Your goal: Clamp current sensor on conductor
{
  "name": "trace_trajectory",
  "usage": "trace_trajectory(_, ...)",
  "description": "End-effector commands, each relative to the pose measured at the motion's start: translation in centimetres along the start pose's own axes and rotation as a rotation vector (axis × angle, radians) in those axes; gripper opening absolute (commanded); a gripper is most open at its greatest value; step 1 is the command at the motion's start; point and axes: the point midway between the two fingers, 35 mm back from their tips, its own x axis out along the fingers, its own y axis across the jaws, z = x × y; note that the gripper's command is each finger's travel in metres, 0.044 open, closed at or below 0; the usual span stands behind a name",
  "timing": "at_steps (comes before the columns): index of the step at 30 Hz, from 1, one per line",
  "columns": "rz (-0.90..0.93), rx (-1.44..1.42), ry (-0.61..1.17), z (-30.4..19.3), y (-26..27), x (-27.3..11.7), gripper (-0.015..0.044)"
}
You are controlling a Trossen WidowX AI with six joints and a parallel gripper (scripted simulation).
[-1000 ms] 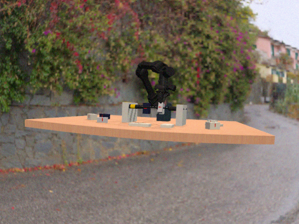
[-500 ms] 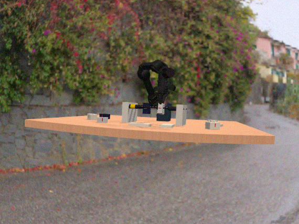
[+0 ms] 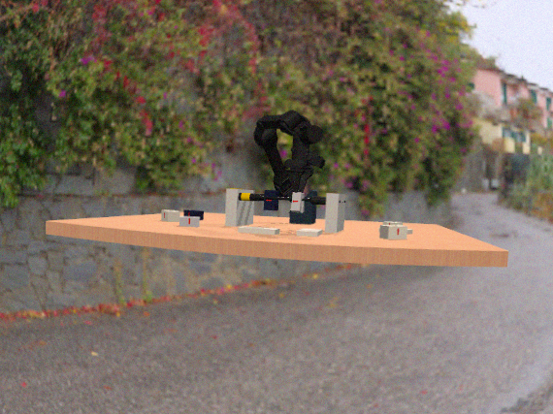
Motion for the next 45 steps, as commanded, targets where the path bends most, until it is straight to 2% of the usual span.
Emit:
trace_trajectory(1, -0.005, -0.003, 0.0, 0.1, 0.0, -0.1, 0.044)
trace_trajectory(7, -0.004, -0.002, 0.0, 0.1, 0.0, 0.1, 0.044)
trace_trajectory(11, 0.002, 0.006, -0.002, 0.0, 0.0, 2.7, 0.044)
trace_trajectory(35, 0.002, 0.006, -0.001, 0.1, 0.0, 5.7, 0.044)
trace_trajectory(37, 0.005, 0.012, -0.005, 0.1, -0.1, 5.3, 0.0387)
trace_trajectory(45, 0.005, 0.012, -0.005, 0.1, -0.1, 5.3, 0.0334)
